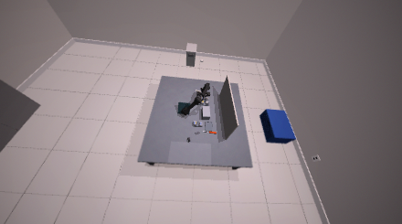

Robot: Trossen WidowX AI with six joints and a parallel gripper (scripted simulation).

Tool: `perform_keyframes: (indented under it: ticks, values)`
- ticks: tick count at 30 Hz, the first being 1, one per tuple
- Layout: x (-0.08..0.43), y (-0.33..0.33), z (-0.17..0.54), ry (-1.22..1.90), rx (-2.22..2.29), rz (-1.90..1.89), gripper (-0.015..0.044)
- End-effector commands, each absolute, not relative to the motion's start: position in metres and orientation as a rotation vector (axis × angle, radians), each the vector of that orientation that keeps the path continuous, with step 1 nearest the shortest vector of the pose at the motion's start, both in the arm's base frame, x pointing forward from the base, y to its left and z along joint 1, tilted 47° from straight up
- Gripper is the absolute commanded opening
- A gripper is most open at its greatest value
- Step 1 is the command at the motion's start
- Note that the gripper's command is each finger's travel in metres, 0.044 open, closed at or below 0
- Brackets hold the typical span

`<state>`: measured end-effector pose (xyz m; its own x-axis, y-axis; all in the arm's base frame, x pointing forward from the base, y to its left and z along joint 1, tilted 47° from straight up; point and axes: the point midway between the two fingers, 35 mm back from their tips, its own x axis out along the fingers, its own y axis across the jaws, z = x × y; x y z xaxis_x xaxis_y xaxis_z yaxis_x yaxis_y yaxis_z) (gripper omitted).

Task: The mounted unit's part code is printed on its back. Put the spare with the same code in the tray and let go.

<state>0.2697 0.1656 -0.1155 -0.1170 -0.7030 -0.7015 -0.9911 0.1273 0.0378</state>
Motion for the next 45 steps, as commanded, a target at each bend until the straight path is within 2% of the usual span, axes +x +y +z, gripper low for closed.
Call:
perform_keyframes:
  ticks: [1, 42, 45]
  values:
    - [0.269, 0.159, -0.121, 1.885, -1.635, 0.711, 0.03]
    - [0.261, 0.121, -0.159, 1.886, -1.636, 0.709, 0.03]
    - [0.261, 0.122, -0.158, 1.887, -1.629, 0.706, 0.0221]
